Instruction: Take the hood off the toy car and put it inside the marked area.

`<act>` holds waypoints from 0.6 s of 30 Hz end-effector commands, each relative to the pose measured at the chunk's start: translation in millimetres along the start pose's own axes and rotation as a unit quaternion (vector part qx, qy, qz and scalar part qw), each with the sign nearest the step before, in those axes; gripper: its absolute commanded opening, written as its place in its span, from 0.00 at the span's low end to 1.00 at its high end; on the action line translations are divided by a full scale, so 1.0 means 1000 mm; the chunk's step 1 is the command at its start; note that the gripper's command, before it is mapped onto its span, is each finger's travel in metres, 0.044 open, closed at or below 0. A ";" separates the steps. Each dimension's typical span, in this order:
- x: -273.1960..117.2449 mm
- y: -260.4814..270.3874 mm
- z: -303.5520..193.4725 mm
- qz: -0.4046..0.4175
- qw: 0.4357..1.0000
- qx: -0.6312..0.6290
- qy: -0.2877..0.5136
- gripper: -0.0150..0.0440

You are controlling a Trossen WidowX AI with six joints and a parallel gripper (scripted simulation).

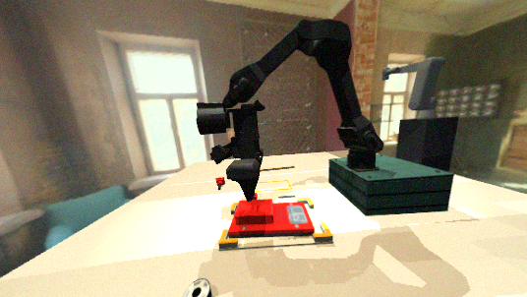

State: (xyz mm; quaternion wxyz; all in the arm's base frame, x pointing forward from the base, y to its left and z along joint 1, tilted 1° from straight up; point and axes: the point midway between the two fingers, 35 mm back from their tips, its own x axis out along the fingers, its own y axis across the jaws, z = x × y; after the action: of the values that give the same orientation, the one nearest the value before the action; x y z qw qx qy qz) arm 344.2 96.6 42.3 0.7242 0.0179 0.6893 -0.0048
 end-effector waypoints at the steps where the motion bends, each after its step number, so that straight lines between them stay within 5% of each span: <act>1: 0.004 -0.001 0.000 -0.002 1.000 -0.002 0.002 1.00; 18: 0.016 -0.001 0.000 -0.002 1.000 -0.002 0.002 1.00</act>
State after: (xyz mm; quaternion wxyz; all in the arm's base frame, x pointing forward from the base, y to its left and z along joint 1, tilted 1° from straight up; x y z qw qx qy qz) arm 345.1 96.6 29.6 0.7244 0.0179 0.6892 -0.0048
